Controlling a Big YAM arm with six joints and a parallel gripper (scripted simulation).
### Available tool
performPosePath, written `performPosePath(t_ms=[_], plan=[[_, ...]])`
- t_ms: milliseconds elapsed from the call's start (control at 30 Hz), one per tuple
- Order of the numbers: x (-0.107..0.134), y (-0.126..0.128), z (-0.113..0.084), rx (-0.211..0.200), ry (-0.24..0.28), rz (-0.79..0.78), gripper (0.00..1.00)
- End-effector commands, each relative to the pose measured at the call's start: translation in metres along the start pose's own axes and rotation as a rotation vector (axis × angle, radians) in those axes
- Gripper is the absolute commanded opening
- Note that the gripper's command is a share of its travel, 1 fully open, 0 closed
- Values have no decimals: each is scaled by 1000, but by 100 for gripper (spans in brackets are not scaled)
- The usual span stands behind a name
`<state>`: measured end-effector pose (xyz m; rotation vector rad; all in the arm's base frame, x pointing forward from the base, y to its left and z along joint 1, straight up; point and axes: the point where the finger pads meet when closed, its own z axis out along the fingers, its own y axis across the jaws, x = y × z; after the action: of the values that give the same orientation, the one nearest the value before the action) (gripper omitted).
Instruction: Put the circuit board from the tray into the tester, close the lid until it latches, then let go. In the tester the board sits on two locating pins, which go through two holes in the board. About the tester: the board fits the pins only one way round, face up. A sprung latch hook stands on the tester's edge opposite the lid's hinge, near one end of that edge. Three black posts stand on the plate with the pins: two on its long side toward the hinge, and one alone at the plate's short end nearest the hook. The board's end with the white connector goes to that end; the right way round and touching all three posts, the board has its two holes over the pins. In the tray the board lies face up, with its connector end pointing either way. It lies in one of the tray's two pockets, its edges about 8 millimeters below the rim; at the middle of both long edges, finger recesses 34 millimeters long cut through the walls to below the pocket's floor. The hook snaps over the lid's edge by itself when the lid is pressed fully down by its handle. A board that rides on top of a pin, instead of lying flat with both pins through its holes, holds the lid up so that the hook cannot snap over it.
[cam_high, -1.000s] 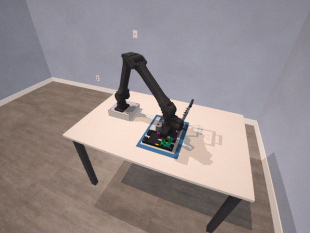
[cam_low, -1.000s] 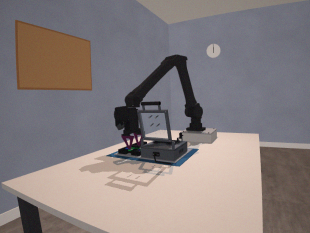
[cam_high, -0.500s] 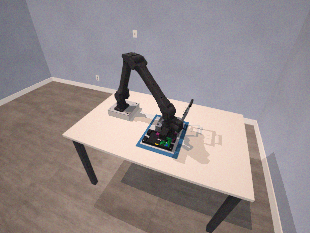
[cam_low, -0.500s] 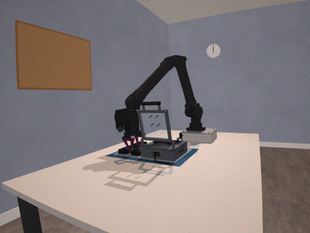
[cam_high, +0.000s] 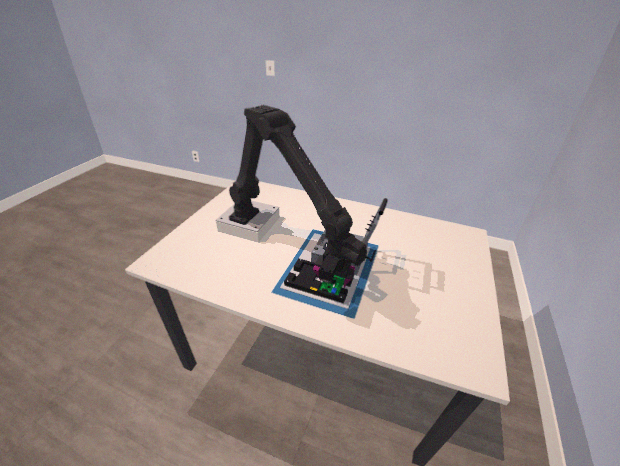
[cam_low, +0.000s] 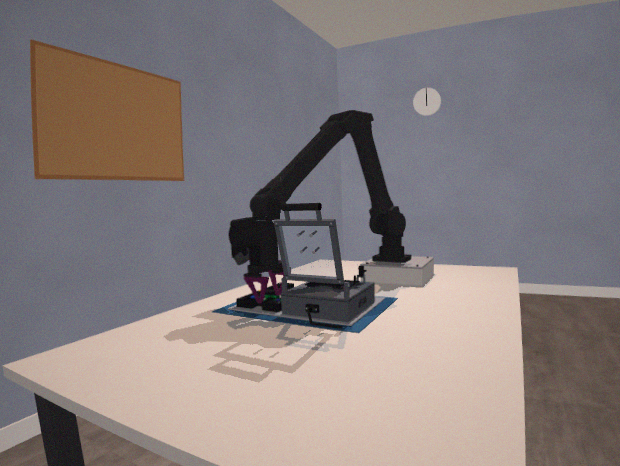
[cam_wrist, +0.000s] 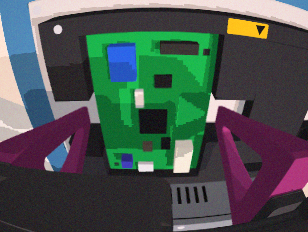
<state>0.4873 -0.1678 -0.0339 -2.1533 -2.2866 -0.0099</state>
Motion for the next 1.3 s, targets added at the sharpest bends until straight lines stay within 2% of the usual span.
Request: performPosePath(t_ms=[0, 1267], plan=[[8, 6, 3, -11, -5, -5, 92], [7, 7, -2, -21, -9, -5, 92]])
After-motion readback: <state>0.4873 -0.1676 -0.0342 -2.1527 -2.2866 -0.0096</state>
